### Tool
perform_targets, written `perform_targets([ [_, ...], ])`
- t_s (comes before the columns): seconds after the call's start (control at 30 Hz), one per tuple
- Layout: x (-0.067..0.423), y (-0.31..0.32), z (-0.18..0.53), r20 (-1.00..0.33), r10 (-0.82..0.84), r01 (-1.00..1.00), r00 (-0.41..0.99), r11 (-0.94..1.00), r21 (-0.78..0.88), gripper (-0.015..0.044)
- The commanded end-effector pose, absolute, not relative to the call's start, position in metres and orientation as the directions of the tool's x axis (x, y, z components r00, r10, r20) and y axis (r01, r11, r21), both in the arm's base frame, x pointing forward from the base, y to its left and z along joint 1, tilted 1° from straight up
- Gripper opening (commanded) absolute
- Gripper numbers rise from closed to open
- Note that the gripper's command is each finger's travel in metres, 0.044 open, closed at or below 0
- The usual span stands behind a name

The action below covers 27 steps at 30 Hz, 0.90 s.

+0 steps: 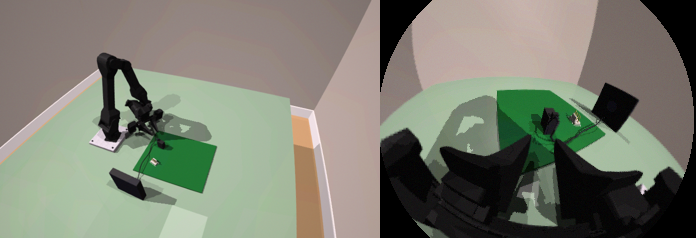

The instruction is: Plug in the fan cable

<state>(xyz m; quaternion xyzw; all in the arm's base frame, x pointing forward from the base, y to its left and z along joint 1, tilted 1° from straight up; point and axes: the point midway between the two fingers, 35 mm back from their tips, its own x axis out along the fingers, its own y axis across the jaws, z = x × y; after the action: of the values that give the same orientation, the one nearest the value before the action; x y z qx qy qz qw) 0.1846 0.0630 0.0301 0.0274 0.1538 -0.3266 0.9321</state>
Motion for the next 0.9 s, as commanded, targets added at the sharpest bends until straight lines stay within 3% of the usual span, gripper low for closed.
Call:
perform_targets([
  [0.0,0.181,0.068,0.034,-0.307,-0.604,0.623,0.735,0.781,-0.045,0.014],
  [0.77,0.152,0.086,0.08,-0.219,-0.643,0.652,0.734,0.757,-0.038,0.014],
  [0.87,0.152,0.083,0.08,-0.239,-0.668,0.676,0.704,0.734,-0.062,0.0219],
])
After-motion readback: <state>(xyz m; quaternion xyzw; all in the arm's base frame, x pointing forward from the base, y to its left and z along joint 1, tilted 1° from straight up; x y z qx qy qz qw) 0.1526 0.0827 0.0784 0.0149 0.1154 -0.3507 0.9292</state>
